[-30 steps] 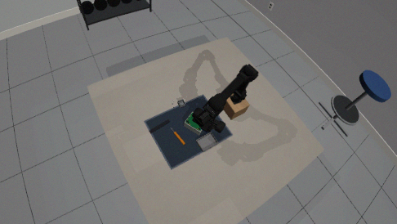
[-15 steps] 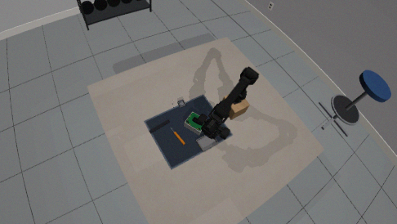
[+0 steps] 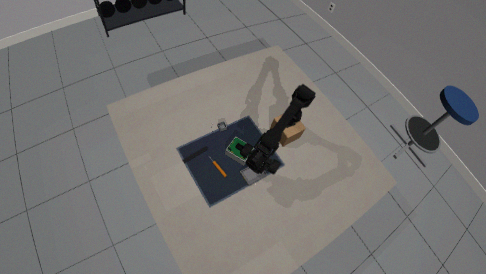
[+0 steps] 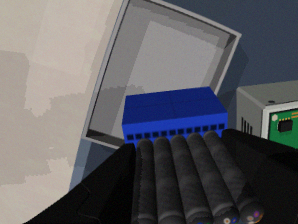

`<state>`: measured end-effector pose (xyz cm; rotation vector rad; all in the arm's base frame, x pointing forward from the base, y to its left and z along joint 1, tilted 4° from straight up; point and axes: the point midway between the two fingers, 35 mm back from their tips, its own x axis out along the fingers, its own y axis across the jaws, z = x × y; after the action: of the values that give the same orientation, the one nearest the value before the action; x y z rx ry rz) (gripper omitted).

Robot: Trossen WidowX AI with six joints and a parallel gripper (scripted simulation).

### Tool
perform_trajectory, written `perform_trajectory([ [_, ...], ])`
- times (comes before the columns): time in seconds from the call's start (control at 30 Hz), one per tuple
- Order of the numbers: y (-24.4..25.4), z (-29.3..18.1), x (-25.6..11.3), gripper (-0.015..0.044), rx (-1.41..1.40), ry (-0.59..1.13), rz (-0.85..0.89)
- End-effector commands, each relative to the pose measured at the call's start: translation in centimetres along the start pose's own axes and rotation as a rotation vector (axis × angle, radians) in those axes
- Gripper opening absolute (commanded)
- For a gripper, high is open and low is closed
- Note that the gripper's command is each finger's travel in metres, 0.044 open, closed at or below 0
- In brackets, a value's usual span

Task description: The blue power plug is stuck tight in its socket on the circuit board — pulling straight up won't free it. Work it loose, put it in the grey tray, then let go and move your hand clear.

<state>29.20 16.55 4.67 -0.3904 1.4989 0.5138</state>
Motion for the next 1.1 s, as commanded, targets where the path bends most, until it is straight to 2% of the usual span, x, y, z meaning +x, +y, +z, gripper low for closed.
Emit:
perform_trajectory([
  [0.0, 0.1, 0.1, 0.2, 0.0000, 0.002, -0.008, 0.001],
  [1.07, 0.1, 0.2, 5.2, 0.0000, 0.002, -0.007, 0.001],
])
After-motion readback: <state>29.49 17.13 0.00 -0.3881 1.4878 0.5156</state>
